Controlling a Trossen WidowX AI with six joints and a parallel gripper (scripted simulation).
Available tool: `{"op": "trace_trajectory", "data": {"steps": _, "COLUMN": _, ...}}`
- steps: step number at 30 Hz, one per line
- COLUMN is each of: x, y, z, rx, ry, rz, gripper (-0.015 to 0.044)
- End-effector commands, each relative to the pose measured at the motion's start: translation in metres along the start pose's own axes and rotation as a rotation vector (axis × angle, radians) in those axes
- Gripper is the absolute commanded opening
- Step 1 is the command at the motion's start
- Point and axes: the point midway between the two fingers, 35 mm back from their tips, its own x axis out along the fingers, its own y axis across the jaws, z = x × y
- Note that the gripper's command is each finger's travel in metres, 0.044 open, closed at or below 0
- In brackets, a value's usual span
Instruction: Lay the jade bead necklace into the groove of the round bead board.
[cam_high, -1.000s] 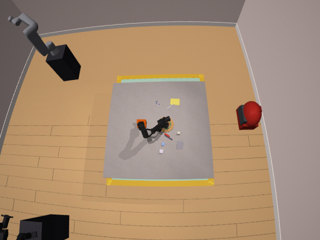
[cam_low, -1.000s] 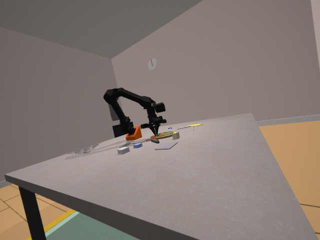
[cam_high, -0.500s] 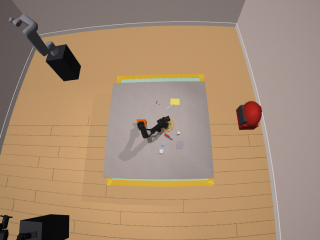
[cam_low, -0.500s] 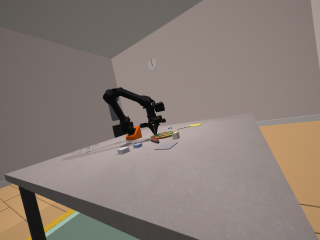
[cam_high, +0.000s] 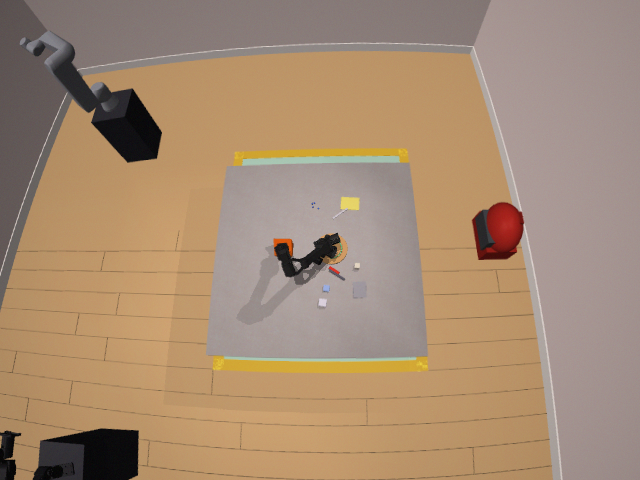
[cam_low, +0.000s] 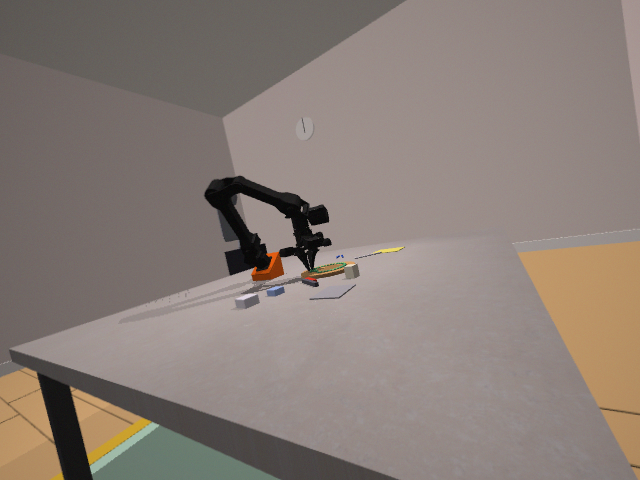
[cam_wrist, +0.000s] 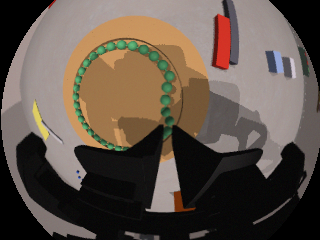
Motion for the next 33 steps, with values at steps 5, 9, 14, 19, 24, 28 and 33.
{"op": "trace_trajectory", "data": {"steps": 5, "x": 0.0006, "y": -0.0004, "z": -0.0001, "rx": 0.0, "ry": 0.0, "rz": -0.002, "gripper": 0.0105}}
{"op": "trace_trajectory", "data": {"steps": 9, "x": 0.0006, "y": -0.0004, "z": -0.0001, "rx": 0.0, "ry": 0.0, "rz": -0.002, "gripper": 0.021}}
{"op": "trace_trajectory", "data": {"steps": 14, "x": 0.0002, "y": -0.0005, "z": -0.0003, "rx": -0.001, "ry": 0.0, "rz": -0.002, "gripper": 0.0341}}
{"op": "trace_trajectory", "data": {"steps": 19, "x": -0.0016, "y": -0.002, "z": -0.0019, "rx": -0.009, "ry": 0.004, "rz": -0.009, "gripper": 0.044}}
{"op": "trace_trajectory", "data": {"steps": 24, "x": -0.0049, "y": -0.002, "z": -0.002, "rx": -0.01, "ry": 0.002, "rz": -0.009, "gripper": 0.044}}
{"op": "trace_trajectory", "data": {"steps": 28, "x": -0.0049, "y": -0.002, "z": -0.002, "rx": -0.01, "ry": 0.002, "rz": -0.009, "gripper": 0.044}}
{"op": "trace_trajectory", "data": {"steps": 33, "x": -0.0049, "y": -0.002, "z": -0.002, "rx": -0.01, "ry": 0.002, "rz": -0.009, "gripper": 0.044}}
